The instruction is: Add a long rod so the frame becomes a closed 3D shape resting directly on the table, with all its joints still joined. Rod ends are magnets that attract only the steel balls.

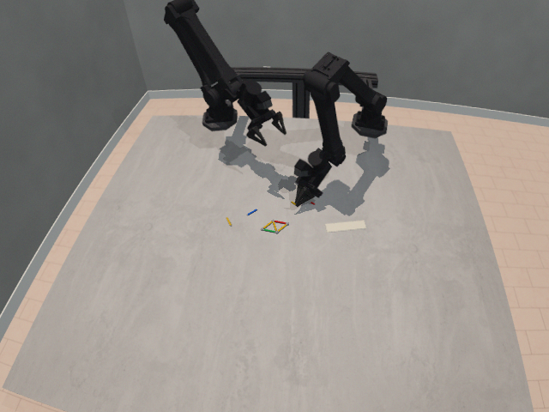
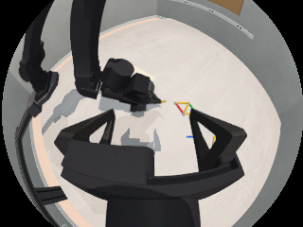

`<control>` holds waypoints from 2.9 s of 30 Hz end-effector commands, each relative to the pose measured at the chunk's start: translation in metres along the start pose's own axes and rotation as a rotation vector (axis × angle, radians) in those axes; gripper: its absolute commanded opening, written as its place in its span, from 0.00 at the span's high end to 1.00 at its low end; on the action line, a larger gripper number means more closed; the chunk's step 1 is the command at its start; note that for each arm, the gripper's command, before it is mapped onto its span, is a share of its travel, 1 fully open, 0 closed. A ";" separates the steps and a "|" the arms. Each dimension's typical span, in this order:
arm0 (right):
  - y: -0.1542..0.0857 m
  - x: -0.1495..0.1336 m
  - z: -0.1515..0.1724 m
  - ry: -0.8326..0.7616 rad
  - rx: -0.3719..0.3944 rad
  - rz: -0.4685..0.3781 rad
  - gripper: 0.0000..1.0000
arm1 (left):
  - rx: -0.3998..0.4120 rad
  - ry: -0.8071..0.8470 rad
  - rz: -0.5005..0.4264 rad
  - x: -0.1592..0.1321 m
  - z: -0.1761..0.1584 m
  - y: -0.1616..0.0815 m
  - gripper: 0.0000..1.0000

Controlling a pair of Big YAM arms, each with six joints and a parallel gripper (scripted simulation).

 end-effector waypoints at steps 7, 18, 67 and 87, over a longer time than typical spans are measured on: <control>0.002 0.011 -0.002 0.000 -0.004 -0.032 0.00 | 0.017 0.008 -0.048 0.013 0.006 -0.001 1.00; 0.002 0.011 -0.002 0.000 -0.004 -0.032 0.00 | 0.018 0.025 -0.052 0.032 0.013 0.021 1.00; 0.002 0.011 -0.002 0.000 -0.004 -0.032 0.00 | -0.001 -0.001 -0.044 0.054 0.006 0.054 1.00; 0.002 0.011 -0.002 0.000 -0.004 -0.032 0.00 | 0.008 0.003 -0.048 0.063 0.012 0.074 1.00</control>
Point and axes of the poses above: on each arm, the point where the finger pads meet when closed, its own y axis out along the fingers, its own z axis across the jaws, x = y × z, the point moved 7 cm from there along -y, back along the fingers, and after that the axes turned 5 degrees about -y, right-handed, at the moved point
